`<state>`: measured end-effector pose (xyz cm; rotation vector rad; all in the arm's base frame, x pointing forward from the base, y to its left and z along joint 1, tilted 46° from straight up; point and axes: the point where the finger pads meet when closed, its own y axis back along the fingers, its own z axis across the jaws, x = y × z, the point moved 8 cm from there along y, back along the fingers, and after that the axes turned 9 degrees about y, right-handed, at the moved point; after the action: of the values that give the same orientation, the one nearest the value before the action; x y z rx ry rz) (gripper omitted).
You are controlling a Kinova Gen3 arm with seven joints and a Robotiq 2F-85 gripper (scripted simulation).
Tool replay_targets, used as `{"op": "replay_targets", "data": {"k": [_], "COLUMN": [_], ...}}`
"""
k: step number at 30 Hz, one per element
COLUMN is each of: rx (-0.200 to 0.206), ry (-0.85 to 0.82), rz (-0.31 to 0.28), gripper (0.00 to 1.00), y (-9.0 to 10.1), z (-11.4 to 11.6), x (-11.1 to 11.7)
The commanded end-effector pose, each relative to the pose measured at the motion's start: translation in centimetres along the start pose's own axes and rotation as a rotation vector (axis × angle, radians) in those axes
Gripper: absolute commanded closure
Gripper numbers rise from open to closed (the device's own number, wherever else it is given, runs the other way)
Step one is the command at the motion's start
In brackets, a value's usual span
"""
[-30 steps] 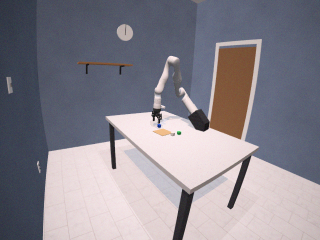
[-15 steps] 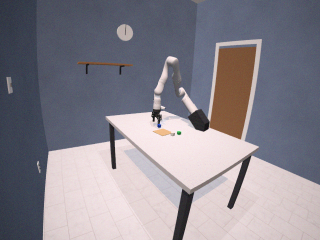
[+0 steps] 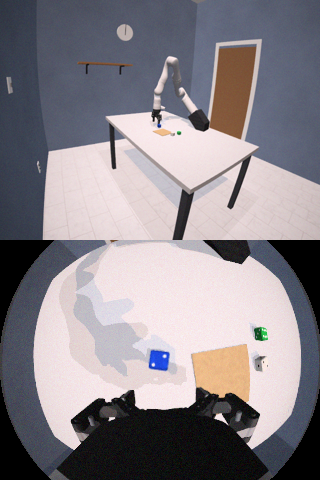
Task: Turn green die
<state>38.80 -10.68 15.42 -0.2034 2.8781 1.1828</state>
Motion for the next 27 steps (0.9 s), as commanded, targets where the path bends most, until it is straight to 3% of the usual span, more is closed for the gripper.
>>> {"op": "replay_targets", "data": {"k": [1,17,27], "rx": [-0.001,-0.001,-0.001], "ry": [-0.001,-0.001,-0.001], "rz": [0.001,0.001,0.001], "gripper": [0.0,0.0,0.0], "y": [-0.1,-0.1,-0.1], "z": [-0.1,0.0,1.7], "x": [0.1,0.1,-0.3]}}
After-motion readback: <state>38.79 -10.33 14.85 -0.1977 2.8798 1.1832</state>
